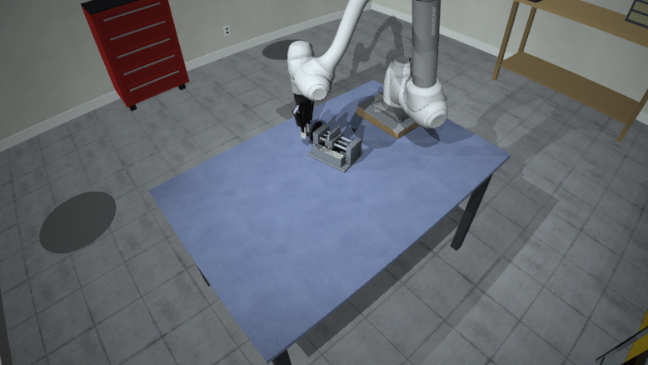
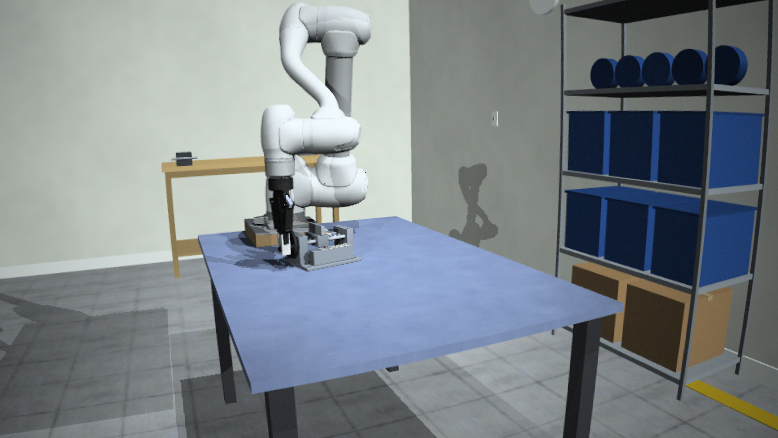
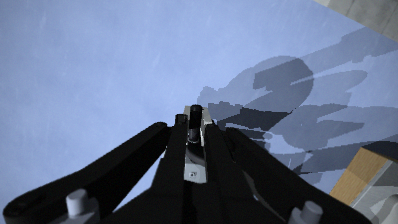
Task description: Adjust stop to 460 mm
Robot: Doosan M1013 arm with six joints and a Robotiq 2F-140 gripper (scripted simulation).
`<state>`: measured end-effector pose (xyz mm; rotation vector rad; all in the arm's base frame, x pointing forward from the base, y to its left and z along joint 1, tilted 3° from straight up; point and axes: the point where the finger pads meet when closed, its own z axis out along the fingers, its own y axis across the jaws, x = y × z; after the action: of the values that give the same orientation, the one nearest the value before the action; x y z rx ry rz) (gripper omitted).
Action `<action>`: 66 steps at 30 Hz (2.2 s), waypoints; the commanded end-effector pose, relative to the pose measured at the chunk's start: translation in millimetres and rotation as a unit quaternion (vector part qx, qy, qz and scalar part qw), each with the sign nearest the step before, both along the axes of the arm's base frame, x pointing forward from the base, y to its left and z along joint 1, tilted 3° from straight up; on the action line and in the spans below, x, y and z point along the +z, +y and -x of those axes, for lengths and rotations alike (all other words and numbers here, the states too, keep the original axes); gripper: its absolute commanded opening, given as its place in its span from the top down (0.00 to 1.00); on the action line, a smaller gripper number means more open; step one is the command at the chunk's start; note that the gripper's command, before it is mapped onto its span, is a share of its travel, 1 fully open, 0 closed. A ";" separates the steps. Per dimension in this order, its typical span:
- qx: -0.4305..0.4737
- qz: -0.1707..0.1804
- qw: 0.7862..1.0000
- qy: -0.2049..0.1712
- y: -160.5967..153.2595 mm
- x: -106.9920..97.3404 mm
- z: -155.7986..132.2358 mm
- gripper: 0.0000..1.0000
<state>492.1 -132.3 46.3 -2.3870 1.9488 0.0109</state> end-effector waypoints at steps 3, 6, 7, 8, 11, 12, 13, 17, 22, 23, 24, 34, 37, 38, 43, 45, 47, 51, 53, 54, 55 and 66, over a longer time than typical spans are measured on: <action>0.000 0.000 1.000 0.000 0.0 0.6 -0.1 0.96; 0.000 0.000 1.000 0.000 0.0 0.6 -0.1 0.96; 0.000 0.000 1.000 0.000 0.0 0.6 -0.1 0.96; 0.000 0.000 1.000 0.000 0.0 0.6 -0.1 0.96; 0.000 0.000 1.000 0.000 0.0 0.6 -0.1 0.96; 0.000 0.000 1.000 0.000 0.0 0.6 -0.1 0.96; 0.000 0.000 1.000 0.000 0.0 0.6 -0.1 0.96; 0.000 0.000 1.000 0.000 0.0 0.6 -0.1 0.96; 0.000 0.000 1.000 0.000 0.0 0.6 -0.1 0.96; 0.000 0.000 1.000 0.000 0.0 0.6 -0.1 0.67; 0.000 0.000 1.000 0.000 0.0 0.6 -0.1 0.67; 0.000 0.000 1.000 0.000 0.0 0.6 -0.1 0.67; 0.000 0.000 1.000 0.000 0.0 0.6 -0.1 0.67; 0.000 0.000 1.000 0.000 0.0 0.6 -0.1 0.67; 0.000 0.000 1.000 0.000 0.0 0.6 -0.1 0.67; 0.000 0.000 1.000 0.000 0.0 0.6 -0.1 0.67; 0.000 0.000 1.000 0.000 0.0 0.6 -0.1 0.67; 0.000 0.000 1.000 0.000 0.0 1.0 0.0 0.67; 0.000 0.000 1.000 0.000 -0.4 8.0 0.2 0.67; 0.000 0.000 1.000 0.000 -0.8 16.0 0.4 0.67; 0.000 0.000 1.000 0.000 -1.3 26.9 0.8 0.67; 0.000 0.000 1.000 0.000 -5.1 100.5 3.2 0.67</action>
<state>489.6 -136.8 139.5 -2.3868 1.9485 0.0129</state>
